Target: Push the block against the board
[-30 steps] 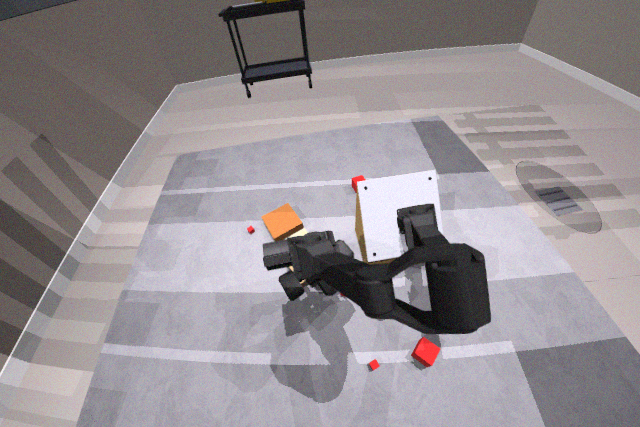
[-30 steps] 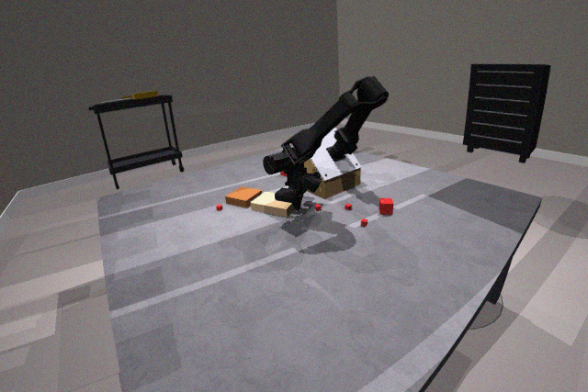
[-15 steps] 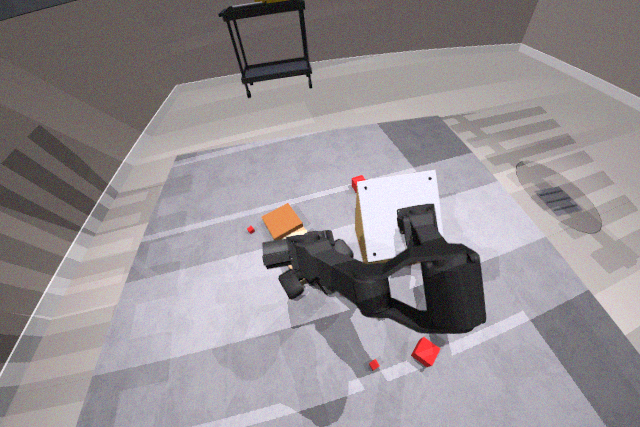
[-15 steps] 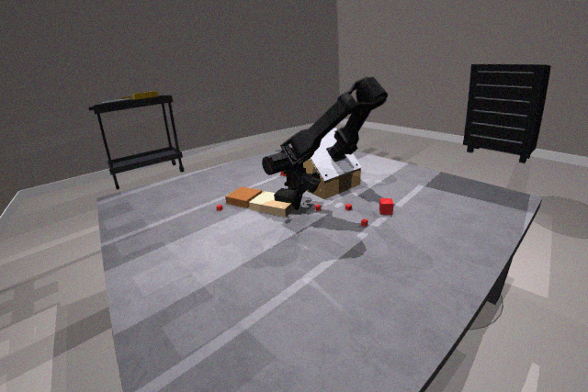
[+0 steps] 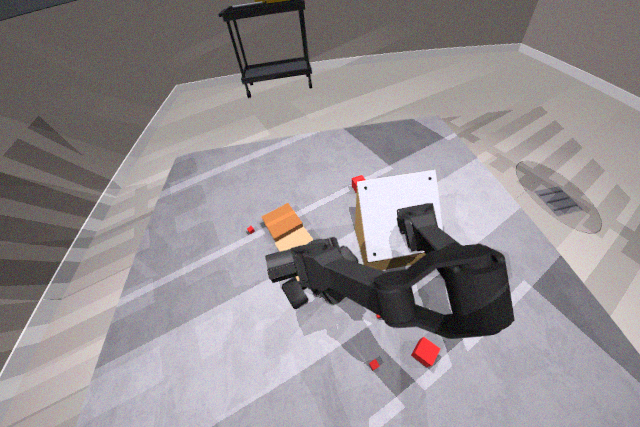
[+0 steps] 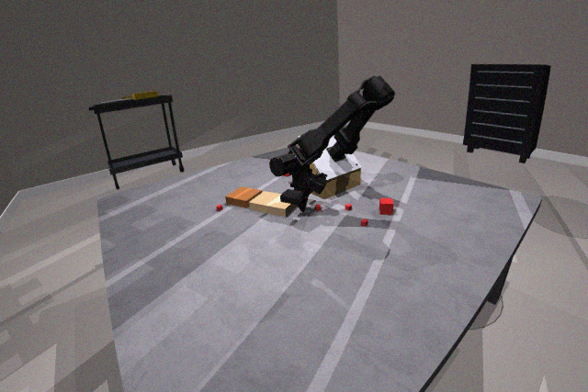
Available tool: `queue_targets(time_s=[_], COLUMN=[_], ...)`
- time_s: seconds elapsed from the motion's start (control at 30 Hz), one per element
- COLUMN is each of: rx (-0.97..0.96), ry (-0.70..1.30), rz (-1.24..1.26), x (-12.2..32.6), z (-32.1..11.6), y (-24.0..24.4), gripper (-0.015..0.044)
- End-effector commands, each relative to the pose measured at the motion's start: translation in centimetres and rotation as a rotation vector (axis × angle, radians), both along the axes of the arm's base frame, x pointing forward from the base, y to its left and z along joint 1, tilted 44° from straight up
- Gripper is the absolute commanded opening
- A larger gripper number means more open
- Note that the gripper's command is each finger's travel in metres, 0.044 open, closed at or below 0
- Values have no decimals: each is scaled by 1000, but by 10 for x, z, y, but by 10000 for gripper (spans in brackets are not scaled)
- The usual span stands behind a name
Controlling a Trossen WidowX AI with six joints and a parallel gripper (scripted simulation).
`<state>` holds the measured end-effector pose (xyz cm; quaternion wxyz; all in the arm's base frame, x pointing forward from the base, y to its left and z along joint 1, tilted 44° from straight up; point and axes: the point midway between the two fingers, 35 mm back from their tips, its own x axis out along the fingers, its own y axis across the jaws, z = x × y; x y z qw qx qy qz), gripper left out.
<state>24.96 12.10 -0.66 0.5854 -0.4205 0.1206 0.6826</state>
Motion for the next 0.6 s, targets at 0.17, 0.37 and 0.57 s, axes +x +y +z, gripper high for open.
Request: queue_targets(time_s=[0.17, 0.37, 0.57], rx=[0, 1, 1], ry=[5, 1, 5], rz=[-2, 0, -2], x=[-9, -7, -10], z=[8, 16, 50], y=[9, 4, -27], gripper=[0, 0, 0])
